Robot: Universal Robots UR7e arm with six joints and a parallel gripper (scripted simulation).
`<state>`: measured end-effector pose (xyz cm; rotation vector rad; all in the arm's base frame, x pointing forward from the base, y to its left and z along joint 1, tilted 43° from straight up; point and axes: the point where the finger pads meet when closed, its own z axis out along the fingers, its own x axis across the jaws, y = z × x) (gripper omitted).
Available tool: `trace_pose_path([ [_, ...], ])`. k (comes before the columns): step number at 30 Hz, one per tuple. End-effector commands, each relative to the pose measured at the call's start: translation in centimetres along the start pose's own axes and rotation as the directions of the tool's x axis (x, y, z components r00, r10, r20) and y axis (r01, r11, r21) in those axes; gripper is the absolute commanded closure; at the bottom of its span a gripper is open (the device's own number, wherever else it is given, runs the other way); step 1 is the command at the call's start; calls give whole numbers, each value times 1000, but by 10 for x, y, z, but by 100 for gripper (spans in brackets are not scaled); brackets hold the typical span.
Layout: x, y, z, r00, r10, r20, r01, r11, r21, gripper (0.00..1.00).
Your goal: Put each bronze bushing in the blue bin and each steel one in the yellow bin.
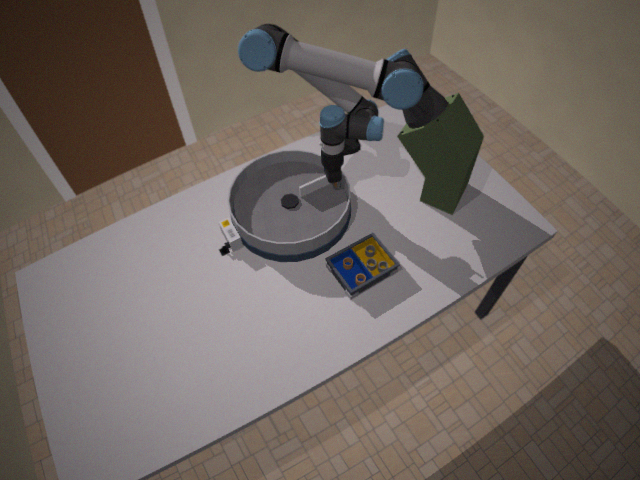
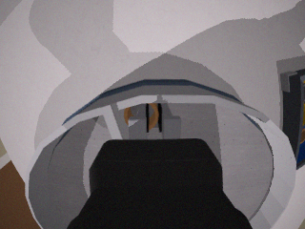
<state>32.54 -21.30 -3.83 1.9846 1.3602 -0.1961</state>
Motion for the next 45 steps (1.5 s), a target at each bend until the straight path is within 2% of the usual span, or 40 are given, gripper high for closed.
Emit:
trace_pose_path([
  [1,0,0,0,1000,0,0,0,1000,-1,100],
  [45,0,0,-12,1000,0,2,0,1000,-1,100],
])
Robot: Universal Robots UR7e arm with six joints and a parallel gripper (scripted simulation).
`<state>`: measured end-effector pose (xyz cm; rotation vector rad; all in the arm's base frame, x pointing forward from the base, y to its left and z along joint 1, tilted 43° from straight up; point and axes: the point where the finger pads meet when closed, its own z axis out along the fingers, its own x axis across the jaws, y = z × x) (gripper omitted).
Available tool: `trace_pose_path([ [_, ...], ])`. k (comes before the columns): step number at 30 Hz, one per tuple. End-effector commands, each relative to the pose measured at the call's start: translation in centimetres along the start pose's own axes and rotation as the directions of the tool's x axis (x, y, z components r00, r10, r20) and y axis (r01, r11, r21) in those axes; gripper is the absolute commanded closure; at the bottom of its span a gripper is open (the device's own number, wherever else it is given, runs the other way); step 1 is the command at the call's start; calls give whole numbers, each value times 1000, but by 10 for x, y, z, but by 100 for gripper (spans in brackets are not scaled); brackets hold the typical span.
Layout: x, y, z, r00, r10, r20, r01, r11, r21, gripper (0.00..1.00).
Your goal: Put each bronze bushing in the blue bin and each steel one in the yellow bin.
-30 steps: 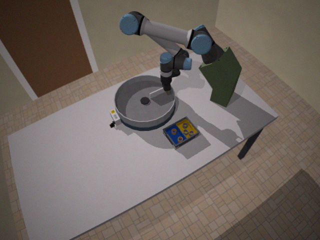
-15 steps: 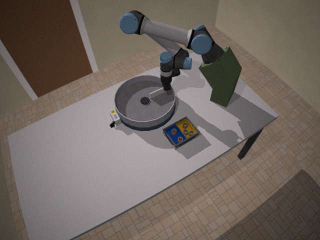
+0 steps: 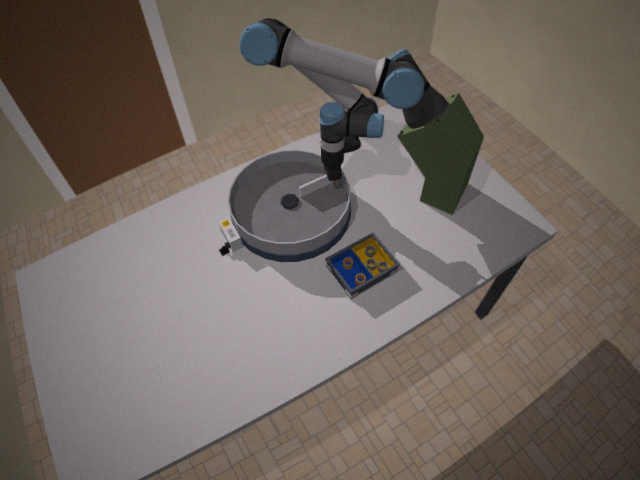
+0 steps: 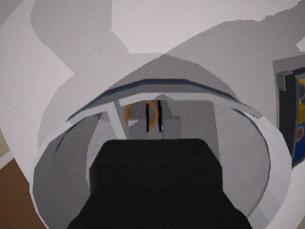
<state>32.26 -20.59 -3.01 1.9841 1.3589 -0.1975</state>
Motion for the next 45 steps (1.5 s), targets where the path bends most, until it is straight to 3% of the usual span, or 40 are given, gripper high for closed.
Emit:
trace_pose_path([
  [1,0,0,-1,1000,0,0,0,1000,-1,100],
  [45,0,0,-13,1000,0,0,0,1000,-1,100],
])
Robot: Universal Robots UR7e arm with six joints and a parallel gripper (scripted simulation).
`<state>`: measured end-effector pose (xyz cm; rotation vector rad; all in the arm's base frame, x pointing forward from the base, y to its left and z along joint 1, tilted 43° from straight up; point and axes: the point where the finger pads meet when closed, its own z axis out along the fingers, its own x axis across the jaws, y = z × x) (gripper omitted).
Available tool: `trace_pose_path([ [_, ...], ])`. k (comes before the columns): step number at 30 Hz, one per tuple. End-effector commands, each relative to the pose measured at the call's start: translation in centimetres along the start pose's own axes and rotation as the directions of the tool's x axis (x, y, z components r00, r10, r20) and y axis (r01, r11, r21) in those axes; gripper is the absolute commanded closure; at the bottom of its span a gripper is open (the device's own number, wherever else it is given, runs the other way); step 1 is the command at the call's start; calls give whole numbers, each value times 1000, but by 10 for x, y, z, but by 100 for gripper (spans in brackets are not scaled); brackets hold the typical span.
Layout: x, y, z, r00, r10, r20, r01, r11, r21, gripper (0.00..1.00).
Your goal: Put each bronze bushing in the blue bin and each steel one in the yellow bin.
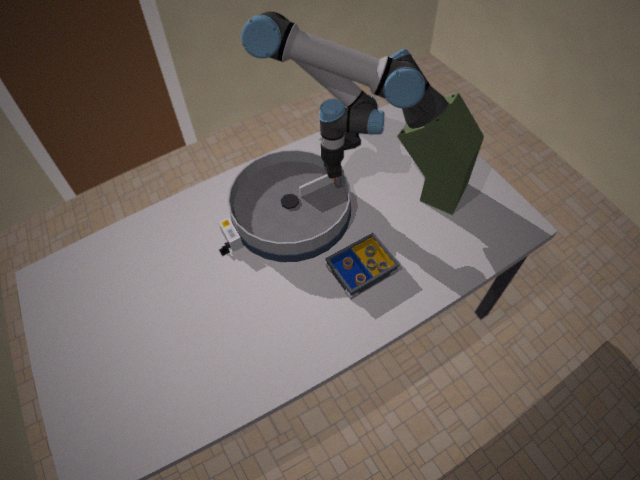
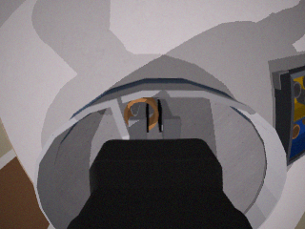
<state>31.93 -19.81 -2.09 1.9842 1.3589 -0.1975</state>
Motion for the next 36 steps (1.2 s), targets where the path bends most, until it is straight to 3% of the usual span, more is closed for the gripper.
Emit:
trace_pose_path([
  [1,0,0,-1,1000,0,0,0,1000,-1,100],
  [26,0,0,-7,1000,0,0,0,1000,-1,100],
  [31,0,0,-31,1000,0,0,0,1000,-1,100],
  [34,0,0,-31,1000,0,0,0,1000,-1,100],
  [36,0,0,-41,1000,0,0,0,1000,-1,100],
])
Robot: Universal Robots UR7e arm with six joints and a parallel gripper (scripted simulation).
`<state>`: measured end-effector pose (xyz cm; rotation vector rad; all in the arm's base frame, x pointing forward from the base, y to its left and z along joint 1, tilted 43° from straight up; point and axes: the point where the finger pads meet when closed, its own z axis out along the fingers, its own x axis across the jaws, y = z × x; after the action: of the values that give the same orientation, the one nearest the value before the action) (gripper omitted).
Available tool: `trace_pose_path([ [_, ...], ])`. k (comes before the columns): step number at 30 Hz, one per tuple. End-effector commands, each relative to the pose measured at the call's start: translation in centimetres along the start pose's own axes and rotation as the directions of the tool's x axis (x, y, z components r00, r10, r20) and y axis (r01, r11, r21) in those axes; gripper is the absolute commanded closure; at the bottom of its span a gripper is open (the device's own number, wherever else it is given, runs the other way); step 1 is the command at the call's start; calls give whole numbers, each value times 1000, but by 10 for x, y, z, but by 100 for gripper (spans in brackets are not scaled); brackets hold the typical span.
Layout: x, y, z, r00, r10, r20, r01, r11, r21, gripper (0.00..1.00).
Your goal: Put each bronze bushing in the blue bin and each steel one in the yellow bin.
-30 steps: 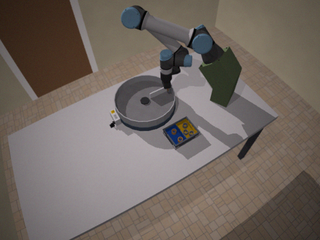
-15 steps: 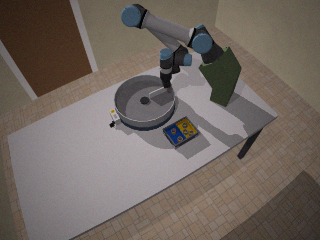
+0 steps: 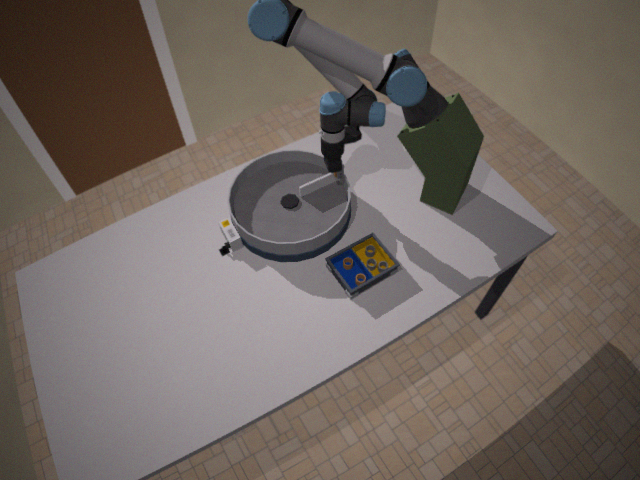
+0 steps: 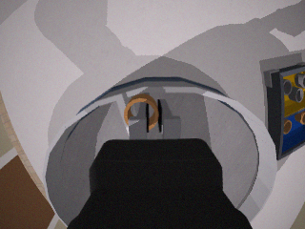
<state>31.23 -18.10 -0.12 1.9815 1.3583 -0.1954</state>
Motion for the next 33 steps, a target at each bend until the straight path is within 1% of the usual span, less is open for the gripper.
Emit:
trace_pose_path([
  [1,0,0,-19,1000,0,0,0,1000,2,100],
  [3,0,0,-29,1000,0,0,0,1000,2,100],
  [8,0,0,-29,1000,0,0,0,1000,2,100],
  [13,0,1,-53,1000,0,0,0,1000,2,100],
  [25,0,1,-53,1000,0,0,0,1000,2,100],
  [29,46,10,-53,1000,-23,0,23,1000,0,100],
  [31,57,12,-53,1000,-29,0,29,1000,0,100],
  [33,57,12,-53,1000,-29,0,29,1000,0,100],
])
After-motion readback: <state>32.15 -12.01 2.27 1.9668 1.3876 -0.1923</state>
